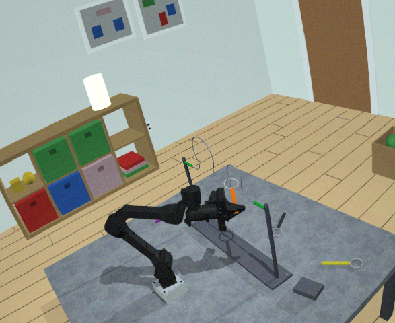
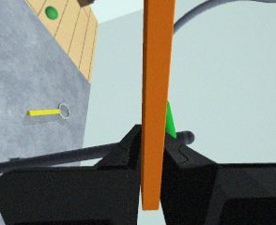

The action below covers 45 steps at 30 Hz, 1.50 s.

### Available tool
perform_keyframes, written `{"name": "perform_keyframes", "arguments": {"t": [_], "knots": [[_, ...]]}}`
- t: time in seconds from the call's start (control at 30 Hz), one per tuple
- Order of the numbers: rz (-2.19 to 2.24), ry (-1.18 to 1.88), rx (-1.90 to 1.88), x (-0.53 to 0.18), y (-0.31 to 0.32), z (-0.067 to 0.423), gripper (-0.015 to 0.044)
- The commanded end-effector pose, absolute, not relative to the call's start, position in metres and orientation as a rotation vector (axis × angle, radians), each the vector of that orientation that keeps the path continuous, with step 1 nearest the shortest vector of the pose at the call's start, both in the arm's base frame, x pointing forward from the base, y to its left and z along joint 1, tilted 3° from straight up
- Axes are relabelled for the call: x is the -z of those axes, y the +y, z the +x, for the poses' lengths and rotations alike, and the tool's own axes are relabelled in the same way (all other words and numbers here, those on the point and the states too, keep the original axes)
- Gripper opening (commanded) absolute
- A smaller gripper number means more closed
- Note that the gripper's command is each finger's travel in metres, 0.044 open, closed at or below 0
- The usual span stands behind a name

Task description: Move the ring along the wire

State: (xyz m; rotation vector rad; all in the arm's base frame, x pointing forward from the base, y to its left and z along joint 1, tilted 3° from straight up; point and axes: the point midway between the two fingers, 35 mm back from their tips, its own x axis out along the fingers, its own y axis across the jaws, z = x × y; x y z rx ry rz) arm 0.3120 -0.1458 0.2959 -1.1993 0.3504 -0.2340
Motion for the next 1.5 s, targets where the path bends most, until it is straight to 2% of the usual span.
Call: {"name": "perform_keyframes", "arguments": {"t": [0.0,0.77,1.47], "knots": [[-1.108,0.363,0.209,-0.284,-0.140,0.311,-0.0150],[-0.554,0.441,0.040,-0.221,-0.083,0.306,-0.0150],[-0.133,0.479,-0.085,-0.200,-0.018,0.299,-0.0150]]}}
